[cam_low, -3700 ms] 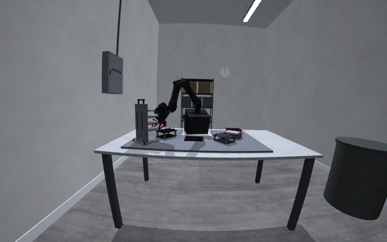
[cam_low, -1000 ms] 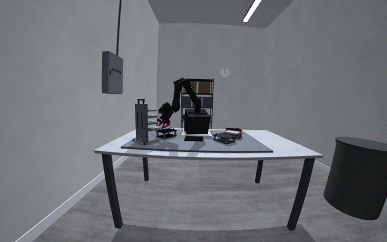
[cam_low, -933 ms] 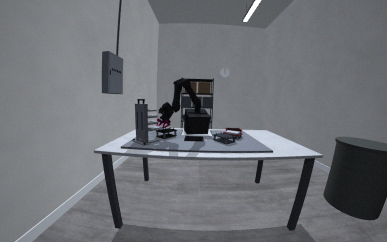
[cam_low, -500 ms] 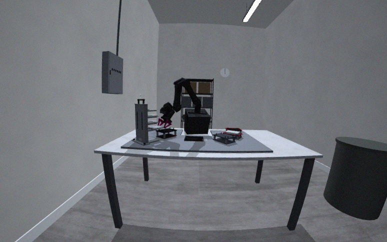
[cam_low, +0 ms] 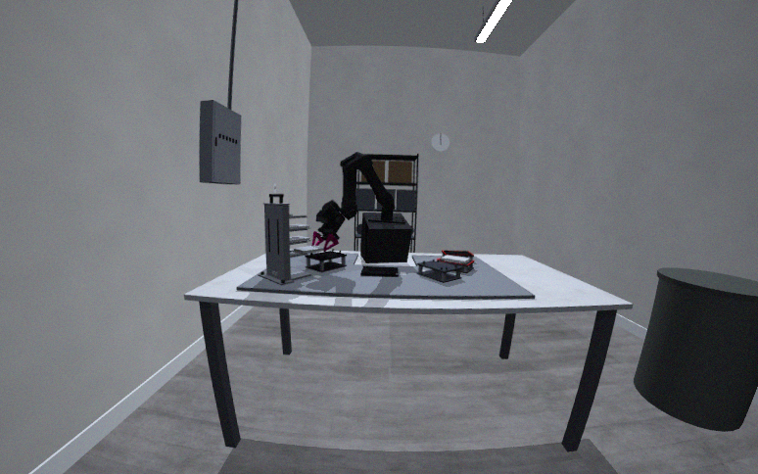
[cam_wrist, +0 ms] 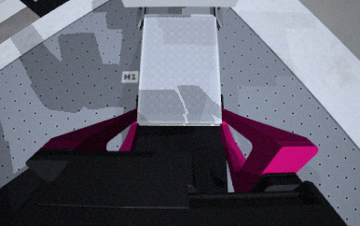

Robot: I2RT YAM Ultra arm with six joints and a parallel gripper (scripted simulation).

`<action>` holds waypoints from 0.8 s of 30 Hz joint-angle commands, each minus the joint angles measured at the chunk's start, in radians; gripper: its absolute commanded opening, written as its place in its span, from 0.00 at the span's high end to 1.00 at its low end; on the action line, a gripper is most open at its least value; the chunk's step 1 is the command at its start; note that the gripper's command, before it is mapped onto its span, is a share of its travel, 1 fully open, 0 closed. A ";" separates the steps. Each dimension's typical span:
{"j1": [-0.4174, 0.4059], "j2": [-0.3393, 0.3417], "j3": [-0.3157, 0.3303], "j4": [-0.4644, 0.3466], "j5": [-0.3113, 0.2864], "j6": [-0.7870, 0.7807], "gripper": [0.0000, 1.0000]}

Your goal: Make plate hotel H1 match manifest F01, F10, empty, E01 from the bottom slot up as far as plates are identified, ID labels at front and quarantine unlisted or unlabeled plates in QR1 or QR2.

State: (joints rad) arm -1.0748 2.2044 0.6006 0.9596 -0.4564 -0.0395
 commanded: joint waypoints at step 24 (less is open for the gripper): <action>-0.047 -0.004 -0.110 0.110 -0.037 -0.028 0.14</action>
State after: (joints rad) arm -1.1130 2.2047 0.4946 1.0443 -0.4862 -0.0639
